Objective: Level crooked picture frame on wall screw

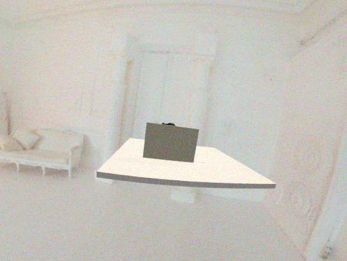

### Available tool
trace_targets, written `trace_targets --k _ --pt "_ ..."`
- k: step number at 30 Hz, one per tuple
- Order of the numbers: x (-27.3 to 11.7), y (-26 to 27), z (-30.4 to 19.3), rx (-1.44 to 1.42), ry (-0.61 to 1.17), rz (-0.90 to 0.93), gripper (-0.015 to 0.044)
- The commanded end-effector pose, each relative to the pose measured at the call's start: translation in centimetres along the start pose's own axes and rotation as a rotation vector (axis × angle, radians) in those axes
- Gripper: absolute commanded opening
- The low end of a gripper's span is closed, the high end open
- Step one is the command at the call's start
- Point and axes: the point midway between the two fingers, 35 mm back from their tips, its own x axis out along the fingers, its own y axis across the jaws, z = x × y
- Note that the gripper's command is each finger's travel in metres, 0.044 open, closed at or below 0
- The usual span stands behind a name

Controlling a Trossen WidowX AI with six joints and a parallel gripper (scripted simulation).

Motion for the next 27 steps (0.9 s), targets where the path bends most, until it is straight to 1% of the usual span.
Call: trace_targets --k 1,5,14,27 --pt "0.1 0.1 0.1 0.004 0.002 0.001 0.026" --pt "1.6 0.3 0.4 0.004 0.002 0.002 0.026" --pt "7.9 0.1 0.1 0.005 0.0 0.004 0.026" --pt "8.0 0.1 0.1 0.005 0.0 0.004 0.026"
